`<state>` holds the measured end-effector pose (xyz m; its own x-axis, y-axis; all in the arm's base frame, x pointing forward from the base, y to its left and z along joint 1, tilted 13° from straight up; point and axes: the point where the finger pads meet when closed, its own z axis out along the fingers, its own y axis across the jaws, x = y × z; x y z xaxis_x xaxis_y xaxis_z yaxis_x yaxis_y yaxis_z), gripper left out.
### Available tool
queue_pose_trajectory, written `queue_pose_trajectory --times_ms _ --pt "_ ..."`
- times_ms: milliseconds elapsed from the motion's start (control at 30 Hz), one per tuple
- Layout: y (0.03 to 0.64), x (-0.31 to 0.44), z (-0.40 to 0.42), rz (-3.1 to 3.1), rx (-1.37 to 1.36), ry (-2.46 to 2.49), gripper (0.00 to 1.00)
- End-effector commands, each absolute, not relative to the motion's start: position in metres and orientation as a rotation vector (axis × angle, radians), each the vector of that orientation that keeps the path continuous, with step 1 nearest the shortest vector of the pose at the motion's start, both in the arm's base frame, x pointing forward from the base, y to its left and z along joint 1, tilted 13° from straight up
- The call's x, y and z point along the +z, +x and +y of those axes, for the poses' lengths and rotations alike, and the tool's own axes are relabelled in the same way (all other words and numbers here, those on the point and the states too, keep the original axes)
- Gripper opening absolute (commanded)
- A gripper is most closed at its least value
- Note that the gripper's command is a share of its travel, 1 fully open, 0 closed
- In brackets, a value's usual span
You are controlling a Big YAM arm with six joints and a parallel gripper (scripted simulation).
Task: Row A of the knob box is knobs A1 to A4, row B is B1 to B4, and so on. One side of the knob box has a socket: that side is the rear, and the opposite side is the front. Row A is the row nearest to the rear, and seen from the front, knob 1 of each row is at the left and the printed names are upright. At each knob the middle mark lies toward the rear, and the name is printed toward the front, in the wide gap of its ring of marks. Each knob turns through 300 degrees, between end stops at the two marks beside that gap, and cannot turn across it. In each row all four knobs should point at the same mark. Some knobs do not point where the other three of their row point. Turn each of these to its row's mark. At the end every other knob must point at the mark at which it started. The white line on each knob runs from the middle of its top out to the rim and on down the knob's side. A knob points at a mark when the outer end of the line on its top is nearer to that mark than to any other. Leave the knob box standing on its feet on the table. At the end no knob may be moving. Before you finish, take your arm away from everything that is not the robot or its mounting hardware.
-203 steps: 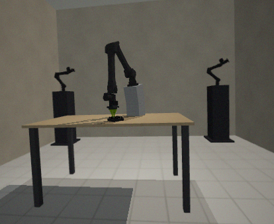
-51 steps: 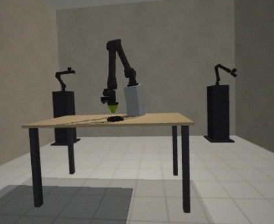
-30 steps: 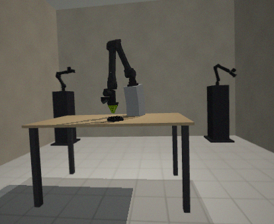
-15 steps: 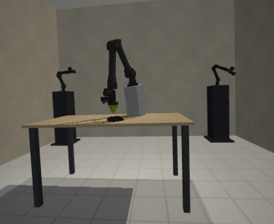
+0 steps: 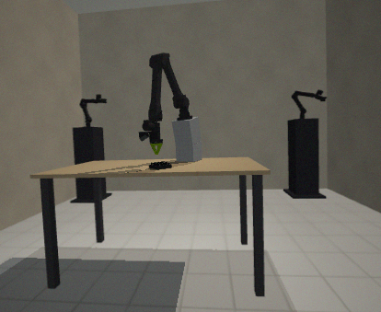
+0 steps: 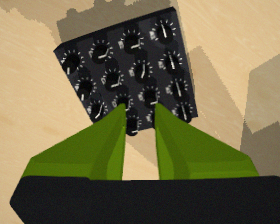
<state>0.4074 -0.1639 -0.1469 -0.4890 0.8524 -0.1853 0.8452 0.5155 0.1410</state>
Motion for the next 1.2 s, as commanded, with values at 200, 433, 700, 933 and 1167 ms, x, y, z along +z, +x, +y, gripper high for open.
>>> queue_pose_trajectory --times_ms 200,433,700,933,1167 --pt "0.406 -0.1519 -0.1632 2.529 0.04 1.459 0.19" --pt "0.406 -0.1519 -0.1632 2.529 0.04 1.459 0.19" --pt "0.406 -0.1519 -0.1632 2.529 0.04 1.459 0.19" --pt "0.4063 -0.1518 -0.1633 2.528 0.04 1.459 0.19" --pt "0.4126 -0.1516 -0.1657 2.512 0.044 1.45 0.19"
